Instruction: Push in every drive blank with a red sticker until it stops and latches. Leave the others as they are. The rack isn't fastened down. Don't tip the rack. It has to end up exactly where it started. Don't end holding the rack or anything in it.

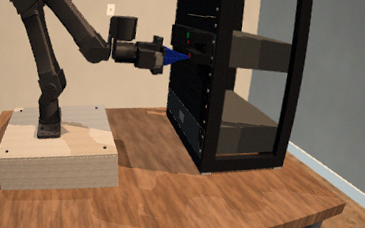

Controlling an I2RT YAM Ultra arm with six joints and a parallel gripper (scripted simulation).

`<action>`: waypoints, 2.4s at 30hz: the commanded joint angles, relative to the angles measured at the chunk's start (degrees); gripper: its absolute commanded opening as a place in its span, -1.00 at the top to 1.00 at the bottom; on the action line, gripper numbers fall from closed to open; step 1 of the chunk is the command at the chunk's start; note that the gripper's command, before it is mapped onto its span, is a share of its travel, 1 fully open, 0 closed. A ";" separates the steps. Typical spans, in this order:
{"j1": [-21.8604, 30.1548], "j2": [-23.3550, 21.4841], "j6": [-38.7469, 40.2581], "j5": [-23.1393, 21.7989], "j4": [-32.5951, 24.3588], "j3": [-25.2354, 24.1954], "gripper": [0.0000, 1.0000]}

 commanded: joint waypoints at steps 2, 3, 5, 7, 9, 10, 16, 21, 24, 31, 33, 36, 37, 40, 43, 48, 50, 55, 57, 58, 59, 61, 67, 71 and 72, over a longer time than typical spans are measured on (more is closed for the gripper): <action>0.79 1.57 -0.70 0.63 -0.41 3.41 1.00; 0.80 1.68 -0.70 0.64 -0.39 3.58 1.00; 0.73 1.70 -0.70 0.65 0.06 3.63 1.00; 0.71 1.72 -0.70 0.65 0.10 3.64 1.00; 0.71 1.72 -0.70 0.65 0.10 3.65 1.00; 0.71 1.72 -0.70 0.65 0.10 3.65 1.00; 0.71 1.72 -0.70 0.65 0.10 3.65 1.00; 0.71 1.72 -0.70 0.65 0.10 3.65 1.00; 0.71 1.72 -0.70 0.65 0.10 3.65 1.00; 0.97 3.14 -0.69 0.82 -0.73 5.86 1.00; 0.96 3.31 -0.68 0.84 -0.17 6.10 1.00; 0.84 3.36 -0.68 0.85 -0.16 6.16 1.00; 0.84 3.28 -0.68 0.85 -0.16 6.16 1.00; 0.84 3.28 -0.68 0.85 -0.16 6.16 1.00; 0.84 3.28 -0.68 0.85 -0.16 6.16 1.00; 0.84 3.28 -0.68 0.85 -0.16 6.16 1.00; 0.84 3.28 -0.68 0.85 -0.16 6.16 1.00; 0.84 3.28 -0.68 0.85 -0.16 6.16 1.00; 0.86 3.39 -0.68 0.85 -0.26 6.28 1.00; 0.88 3.42 -0.68 0.85 -0.61 6.48 1.00; 0.91 3.53 -0.69 0.85 -1.77 6.80 1.00; 0.97 3.57 -0.68 0.87 -1.96 7.39 1.00; 0.89 3.58 -0.67 0.89 -1.53 7.72 1.00; 0.89 3.59 -0.67 0.89 -1.54 7.73 1.00; 0.89 3.59 -0.67 0.89 -1.54 7.73 1.00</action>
